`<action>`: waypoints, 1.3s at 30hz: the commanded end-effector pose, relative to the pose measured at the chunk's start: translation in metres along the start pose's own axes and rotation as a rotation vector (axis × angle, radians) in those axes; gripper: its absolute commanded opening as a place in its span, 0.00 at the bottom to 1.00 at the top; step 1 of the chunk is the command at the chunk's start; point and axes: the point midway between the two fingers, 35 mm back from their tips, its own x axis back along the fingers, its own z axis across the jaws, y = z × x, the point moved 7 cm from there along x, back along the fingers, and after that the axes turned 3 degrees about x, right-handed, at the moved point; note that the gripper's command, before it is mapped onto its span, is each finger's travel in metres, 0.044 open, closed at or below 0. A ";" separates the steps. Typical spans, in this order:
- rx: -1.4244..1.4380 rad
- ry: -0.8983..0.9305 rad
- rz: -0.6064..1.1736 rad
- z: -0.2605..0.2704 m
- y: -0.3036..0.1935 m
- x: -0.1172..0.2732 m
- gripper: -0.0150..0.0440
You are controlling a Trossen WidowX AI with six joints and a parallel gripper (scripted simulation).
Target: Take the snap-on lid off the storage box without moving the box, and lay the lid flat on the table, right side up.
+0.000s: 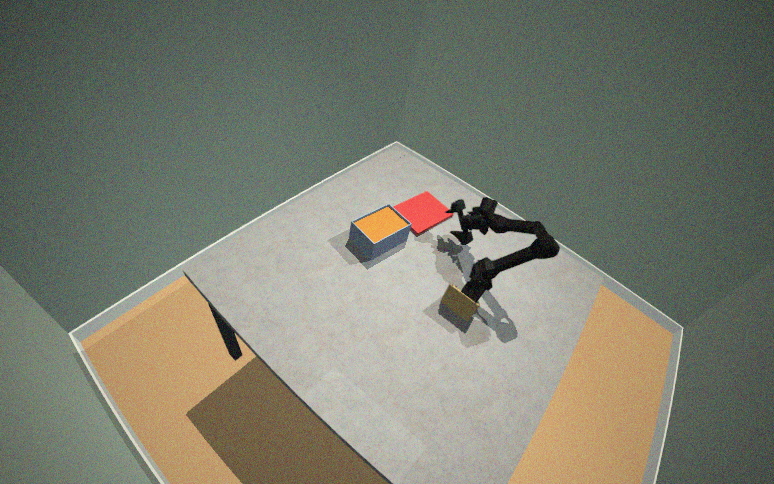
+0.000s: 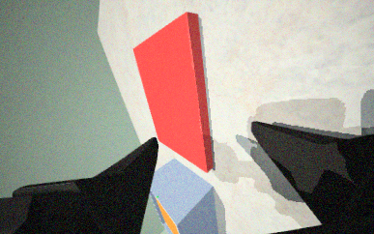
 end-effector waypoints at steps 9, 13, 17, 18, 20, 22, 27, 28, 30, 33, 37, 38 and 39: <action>0.003 -0.001 0.005 0.008 0.001 0.015 1.00; 0.002 -0.001 0.006 0.012 0.001 0.022 1.00; 0.002 -0.001 0.006 0.016 0.001 0.028 1.00; 0.002 -0.001 0.006 0.017 0.002 0.030 1.00; 0.001 -0.001 0.006 0.019 0.002 0.034 1.00; 0.001 -0.001 0.007 0.021 0.002 0.037 1.00; 0.001 -0.002 0.008 0.026 0.002 0.046 1.00; 0.001 -0.002 0.008 0.027 0.002 0.047 1.00; 0.001 -0.002 0.008 0.029 0.002 0.051 1.00; 0.000 -0.002 0.009 0.032 0.002 0.056 1.00; 0.000 -0.003 0.009 0.036 0.003 0.063 1.00; 0.000 -0.003 0.010 0.037 0.003 0.064 1.00; 0.000 -0.003 0.010 0.038 0.003 0.066 1.00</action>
